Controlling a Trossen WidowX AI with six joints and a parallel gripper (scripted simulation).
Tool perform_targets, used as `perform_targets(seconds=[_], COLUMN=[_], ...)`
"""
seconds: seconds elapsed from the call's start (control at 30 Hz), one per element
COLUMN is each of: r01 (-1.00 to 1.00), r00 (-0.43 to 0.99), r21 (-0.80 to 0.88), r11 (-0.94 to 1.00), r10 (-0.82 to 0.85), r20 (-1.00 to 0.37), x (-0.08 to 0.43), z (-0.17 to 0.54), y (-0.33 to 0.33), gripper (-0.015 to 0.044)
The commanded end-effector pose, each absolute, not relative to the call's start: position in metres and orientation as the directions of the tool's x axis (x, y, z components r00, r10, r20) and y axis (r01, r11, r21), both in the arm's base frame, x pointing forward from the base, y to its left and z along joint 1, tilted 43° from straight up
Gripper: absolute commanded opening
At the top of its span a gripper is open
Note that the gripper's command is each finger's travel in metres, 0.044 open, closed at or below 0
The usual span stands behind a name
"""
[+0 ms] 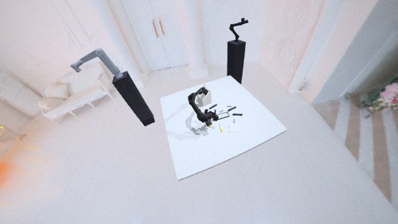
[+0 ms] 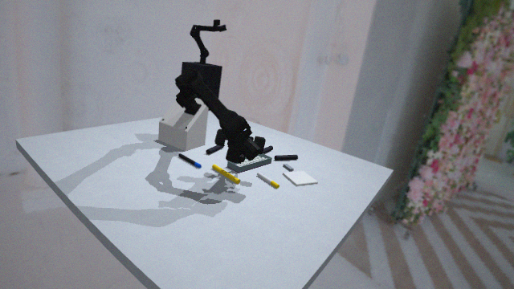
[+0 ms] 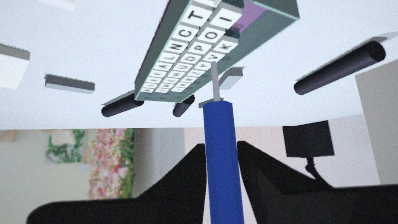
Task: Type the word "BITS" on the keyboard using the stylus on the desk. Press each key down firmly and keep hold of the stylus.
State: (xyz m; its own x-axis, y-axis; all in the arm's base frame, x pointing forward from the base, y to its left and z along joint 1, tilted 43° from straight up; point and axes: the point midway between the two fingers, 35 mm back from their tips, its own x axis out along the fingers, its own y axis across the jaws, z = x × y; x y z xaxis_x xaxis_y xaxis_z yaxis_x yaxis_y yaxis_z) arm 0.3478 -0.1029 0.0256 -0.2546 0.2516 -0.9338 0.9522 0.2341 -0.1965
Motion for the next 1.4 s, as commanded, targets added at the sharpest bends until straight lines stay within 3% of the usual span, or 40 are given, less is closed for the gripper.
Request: perform_targets(seconds=[0.0,0.57,0.67,0.7,1.37], r01=[0.954,0.954,0.954,0.954,0.954], r00=[-0.254,-0.254,-0.254,-0.254,-0.254], r21=[-0.197,-0.197,-0.197,-0.197,-0.197], r11=[0.227,0.227,0.227,0.227,0.227], r10=[0.259,0.259,0.258,0.258,0.258], r20=[-0.932,-0.932,-0.932,-0.932,-0.932], x=[0.358,0.359,0.359,0.36,0.36], z=[0.027,0.013,0.013,0.012,0.006], y=[-0.099,-0.114,-0.114,-0.115,-0.121], gripper=[0.0,0.0,0.0079,0.0081,0.0081])
